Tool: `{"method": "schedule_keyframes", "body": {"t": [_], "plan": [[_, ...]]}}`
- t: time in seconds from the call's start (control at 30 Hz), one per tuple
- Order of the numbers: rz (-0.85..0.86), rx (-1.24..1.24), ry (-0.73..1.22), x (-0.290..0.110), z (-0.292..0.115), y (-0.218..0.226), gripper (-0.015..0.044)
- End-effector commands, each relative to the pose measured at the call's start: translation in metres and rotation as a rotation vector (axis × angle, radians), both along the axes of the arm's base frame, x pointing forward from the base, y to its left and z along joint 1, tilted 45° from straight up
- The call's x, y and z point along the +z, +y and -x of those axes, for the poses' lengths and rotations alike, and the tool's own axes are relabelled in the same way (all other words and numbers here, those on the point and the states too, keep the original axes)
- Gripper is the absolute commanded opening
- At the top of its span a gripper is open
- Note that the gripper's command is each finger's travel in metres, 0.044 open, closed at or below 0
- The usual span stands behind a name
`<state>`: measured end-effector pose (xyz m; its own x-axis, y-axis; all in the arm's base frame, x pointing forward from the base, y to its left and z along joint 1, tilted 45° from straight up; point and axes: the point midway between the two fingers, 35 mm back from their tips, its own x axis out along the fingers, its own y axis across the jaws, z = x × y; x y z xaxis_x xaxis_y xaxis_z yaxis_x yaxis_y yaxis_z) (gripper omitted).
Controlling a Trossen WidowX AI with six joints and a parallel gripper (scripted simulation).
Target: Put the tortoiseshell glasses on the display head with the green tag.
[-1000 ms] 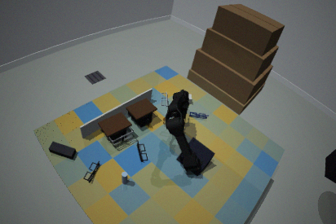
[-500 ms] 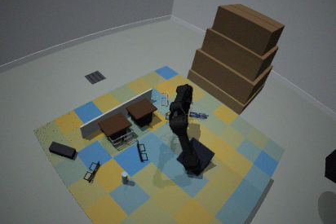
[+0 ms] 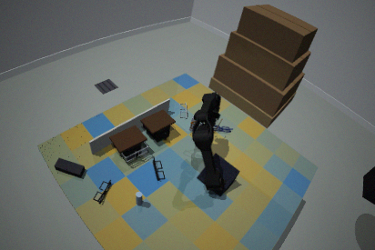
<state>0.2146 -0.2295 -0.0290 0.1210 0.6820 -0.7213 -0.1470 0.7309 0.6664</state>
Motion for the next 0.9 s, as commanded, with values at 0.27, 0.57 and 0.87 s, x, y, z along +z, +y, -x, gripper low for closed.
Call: {"method": "schedule_keyframes", "body": {"t": [0.27, 0.57, 0.87], "plan": [[-0.031, -0.134, 0.14, -0.012, 0.013, -0.002, 0.0], [-0.031, -0.134, 0.14, -0.037, 0.008, 0.021, 0.0], [-0.032, -0.134, 0.139, -0.053, 0.006, 0.039, 0.0]]}}
